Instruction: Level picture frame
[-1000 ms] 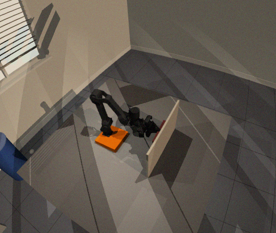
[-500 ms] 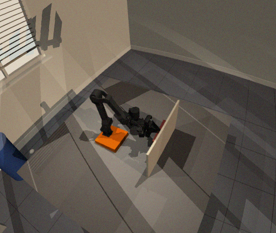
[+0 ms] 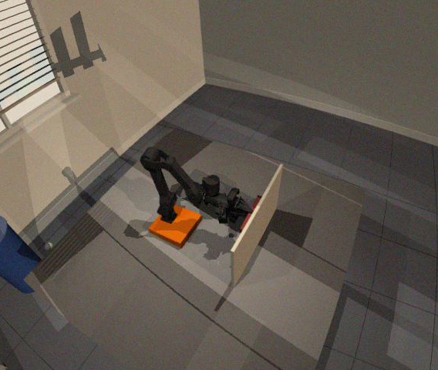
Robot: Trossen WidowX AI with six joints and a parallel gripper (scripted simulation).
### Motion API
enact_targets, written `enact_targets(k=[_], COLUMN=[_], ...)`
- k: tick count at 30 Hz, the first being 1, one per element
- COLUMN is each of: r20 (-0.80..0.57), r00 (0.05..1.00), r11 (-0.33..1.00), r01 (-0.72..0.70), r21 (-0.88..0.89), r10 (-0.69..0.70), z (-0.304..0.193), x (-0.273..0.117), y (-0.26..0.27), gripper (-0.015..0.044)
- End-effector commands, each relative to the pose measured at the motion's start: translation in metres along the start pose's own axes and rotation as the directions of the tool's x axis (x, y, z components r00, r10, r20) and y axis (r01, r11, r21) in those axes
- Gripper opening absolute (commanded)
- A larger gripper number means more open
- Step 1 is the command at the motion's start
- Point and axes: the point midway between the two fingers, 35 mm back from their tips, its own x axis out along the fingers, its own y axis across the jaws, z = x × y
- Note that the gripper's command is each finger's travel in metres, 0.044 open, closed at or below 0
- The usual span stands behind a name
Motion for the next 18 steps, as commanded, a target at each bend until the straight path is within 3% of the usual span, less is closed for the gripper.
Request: enact_targets(k=[1, 18], r20=[-0.004, -0.004], r00=[1.0, 1.0], r11=[1.0, 1.0], r01=[-0.022, -0.022], r21=[0.003, 0.003], r10=[0.022, 0.022], z=[-0.0018, -0.0037], x=[0.0007, 0.0006], y=[0.0072, 0.0078], gripper=[0.0, 0.0])
